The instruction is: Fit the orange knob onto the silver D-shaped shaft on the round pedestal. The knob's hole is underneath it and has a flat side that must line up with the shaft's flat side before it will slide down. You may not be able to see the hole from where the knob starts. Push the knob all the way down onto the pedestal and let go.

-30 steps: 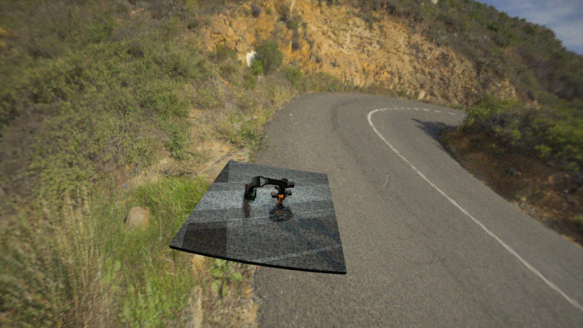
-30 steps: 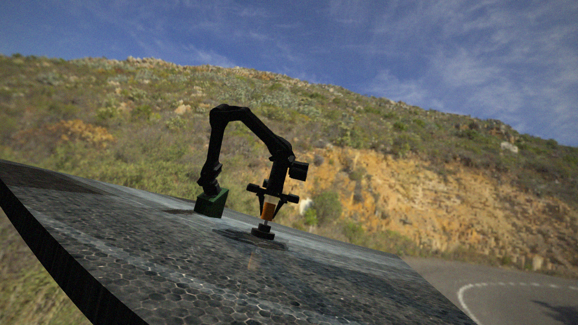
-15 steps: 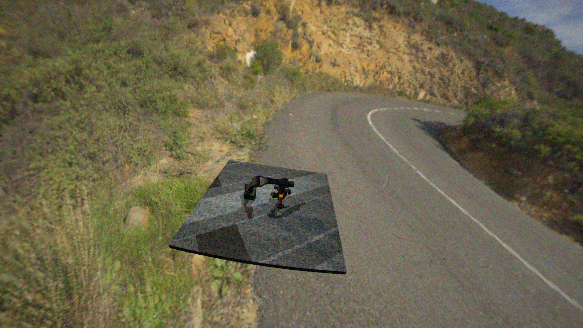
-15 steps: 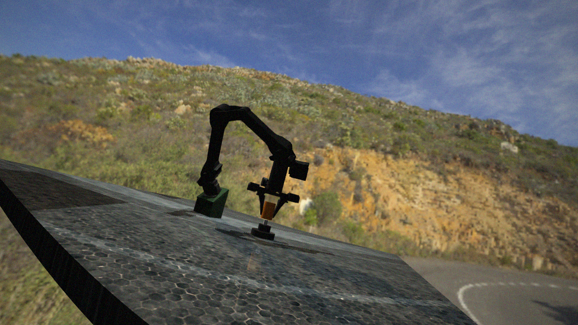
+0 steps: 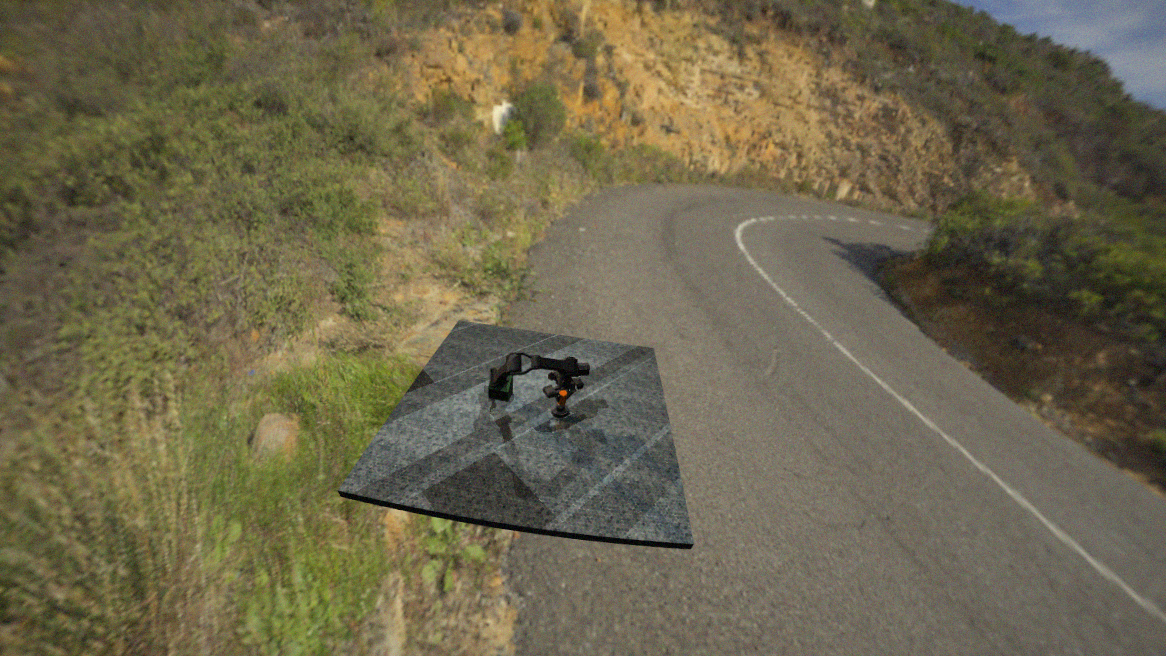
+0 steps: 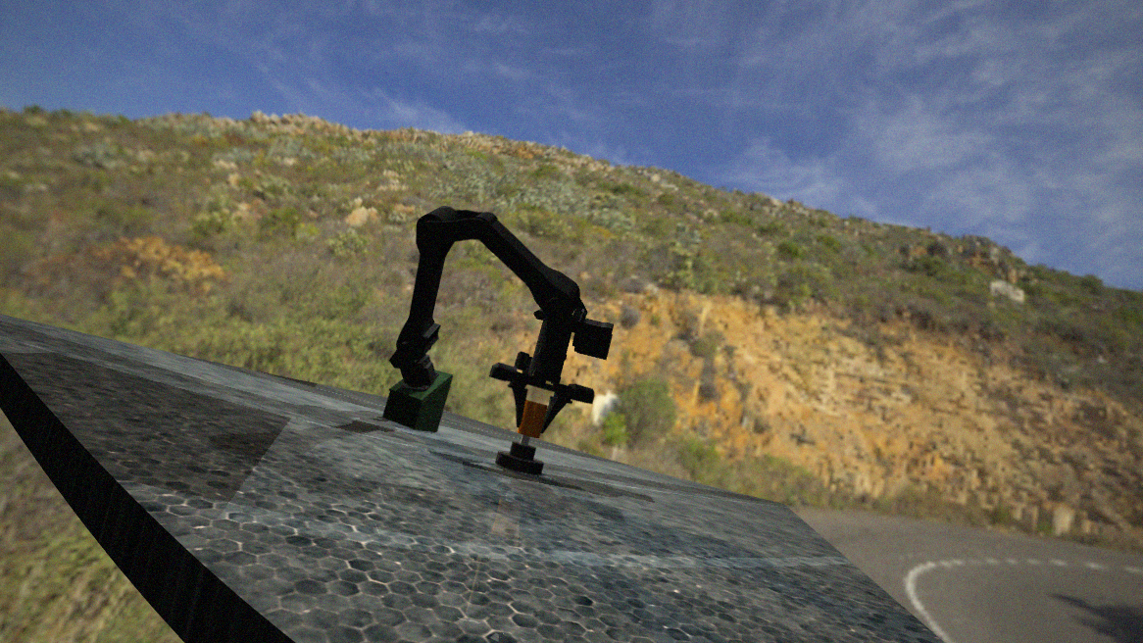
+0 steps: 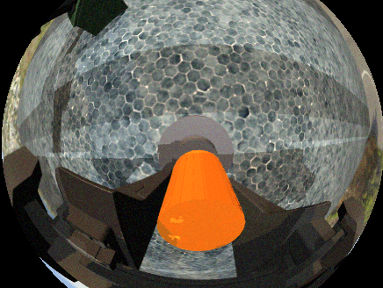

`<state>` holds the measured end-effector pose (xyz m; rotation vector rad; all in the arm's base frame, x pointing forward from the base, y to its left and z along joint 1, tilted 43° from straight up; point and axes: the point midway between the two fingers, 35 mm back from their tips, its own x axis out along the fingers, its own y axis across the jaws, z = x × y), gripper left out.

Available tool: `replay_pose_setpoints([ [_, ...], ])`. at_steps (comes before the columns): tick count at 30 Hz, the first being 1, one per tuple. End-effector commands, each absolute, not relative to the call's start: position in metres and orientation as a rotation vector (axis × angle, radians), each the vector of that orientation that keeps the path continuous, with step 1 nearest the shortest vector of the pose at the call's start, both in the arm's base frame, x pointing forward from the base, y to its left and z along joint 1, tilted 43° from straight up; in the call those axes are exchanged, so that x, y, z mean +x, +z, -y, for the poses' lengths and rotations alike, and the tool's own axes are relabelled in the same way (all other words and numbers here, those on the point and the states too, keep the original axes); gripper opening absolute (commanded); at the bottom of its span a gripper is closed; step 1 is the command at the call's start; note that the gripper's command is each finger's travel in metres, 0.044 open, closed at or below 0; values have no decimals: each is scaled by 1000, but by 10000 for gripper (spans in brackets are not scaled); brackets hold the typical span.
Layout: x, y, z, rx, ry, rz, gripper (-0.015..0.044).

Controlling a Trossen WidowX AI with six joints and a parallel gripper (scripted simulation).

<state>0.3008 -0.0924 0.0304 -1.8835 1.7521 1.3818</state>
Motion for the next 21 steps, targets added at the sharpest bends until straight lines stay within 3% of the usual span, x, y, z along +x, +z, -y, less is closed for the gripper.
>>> replay_pose_setpoints([
  [1,303,32,92,-1890,1380,-1752,0],
  [21,296,31,92,-1991,1620,-1664,0],
])
